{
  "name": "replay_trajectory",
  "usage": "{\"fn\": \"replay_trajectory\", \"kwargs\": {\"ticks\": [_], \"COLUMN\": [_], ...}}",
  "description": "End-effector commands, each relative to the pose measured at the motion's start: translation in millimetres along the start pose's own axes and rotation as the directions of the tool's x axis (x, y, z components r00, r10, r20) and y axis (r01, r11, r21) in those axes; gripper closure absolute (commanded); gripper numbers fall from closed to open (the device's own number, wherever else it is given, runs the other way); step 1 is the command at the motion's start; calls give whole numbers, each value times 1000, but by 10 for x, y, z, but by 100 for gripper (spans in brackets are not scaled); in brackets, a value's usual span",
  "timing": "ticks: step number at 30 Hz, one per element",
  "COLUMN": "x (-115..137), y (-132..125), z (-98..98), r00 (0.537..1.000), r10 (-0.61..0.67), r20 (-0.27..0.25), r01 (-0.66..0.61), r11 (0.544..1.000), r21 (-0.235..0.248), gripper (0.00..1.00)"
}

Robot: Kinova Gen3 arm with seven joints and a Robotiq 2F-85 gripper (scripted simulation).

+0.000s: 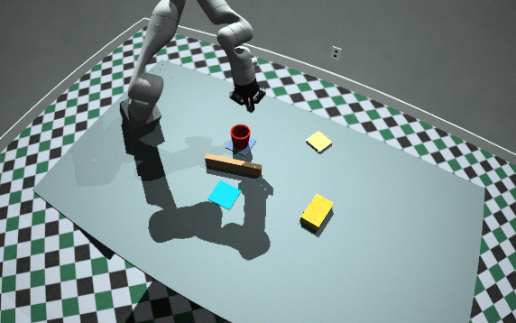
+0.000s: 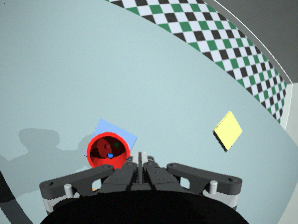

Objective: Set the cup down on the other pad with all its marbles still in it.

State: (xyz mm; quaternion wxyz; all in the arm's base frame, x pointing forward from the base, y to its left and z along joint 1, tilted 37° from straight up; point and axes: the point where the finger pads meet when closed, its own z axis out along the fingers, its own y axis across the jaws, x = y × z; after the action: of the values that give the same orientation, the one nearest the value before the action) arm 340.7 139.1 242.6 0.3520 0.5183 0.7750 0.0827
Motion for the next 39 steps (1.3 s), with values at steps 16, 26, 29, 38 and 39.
{"fn": "replay_trajectory", "kwargs": {"ticks": [16,26,29,38,39], "x": [-42,-54,-65,-75,-75], "y": [-95,-125,-154,-182,-182], "z": [139,180,218,254,254], "r00": [998,997,996,995,995], "r10": [55,71,87,101,101], "r20": [10,13,17,20,20], "r01": [-55,-72,-87,-102,-102], "r11": [998,996,994,992,992], "r21": [39,51,62,72,72], "gripper": [100,100,100,100,100]}}
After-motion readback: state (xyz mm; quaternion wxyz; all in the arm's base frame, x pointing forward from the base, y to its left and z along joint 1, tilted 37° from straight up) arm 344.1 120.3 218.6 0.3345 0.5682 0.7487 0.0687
